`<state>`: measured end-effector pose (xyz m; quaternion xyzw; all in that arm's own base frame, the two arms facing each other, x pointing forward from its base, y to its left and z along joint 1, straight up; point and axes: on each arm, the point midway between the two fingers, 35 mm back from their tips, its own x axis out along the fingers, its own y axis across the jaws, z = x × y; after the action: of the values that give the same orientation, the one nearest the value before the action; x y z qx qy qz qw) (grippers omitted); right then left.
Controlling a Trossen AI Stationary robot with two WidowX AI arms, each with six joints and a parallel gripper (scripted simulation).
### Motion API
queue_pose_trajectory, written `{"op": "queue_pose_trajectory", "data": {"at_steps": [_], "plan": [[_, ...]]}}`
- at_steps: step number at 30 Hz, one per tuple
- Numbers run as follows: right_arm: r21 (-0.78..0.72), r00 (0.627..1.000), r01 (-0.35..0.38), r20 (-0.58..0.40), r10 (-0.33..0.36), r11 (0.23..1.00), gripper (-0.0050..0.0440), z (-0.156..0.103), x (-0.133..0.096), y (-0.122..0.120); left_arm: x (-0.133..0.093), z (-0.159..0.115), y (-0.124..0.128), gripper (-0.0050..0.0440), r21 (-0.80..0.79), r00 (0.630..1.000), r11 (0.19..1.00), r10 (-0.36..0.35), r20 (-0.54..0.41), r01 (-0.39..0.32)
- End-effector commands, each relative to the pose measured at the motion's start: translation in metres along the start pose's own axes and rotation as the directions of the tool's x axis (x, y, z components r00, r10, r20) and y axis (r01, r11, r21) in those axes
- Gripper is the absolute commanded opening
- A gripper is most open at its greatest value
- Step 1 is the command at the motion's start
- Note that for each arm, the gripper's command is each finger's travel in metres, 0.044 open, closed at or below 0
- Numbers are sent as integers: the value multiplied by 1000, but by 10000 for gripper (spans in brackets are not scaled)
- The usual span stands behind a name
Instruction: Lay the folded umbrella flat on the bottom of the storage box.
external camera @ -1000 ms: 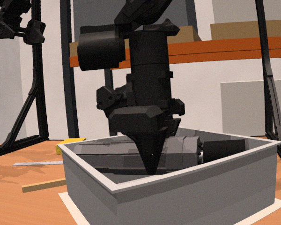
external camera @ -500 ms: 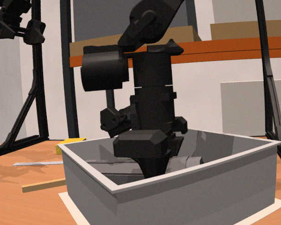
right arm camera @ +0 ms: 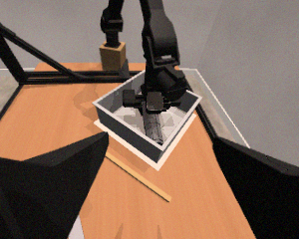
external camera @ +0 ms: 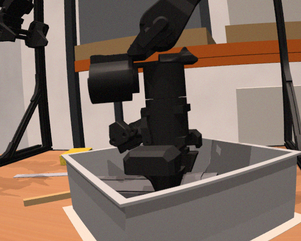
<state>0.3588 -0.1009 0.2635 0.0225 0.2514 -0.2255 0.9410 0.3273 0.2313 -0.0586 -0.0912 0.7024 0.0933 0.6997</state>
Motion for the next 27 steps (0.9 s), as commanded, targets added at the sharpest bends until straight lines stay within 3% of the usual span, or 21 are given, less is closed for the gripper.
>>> {"op": "queue_pose_trajectory", "data": {"at_steps": [1, 27], "plan": [[5, 1000, -2, -1, 2, 1000, 400, 0, 0, 0, 0, 0, 0, 288, 5, 1000, 1000, -4, 3, 4], [5, 1000, -2, -1, 2, 1000, 400, 0, 0, 0, 0, 0, 0, 297, 5, 1000, 1000, -4, 3, 4]]}}
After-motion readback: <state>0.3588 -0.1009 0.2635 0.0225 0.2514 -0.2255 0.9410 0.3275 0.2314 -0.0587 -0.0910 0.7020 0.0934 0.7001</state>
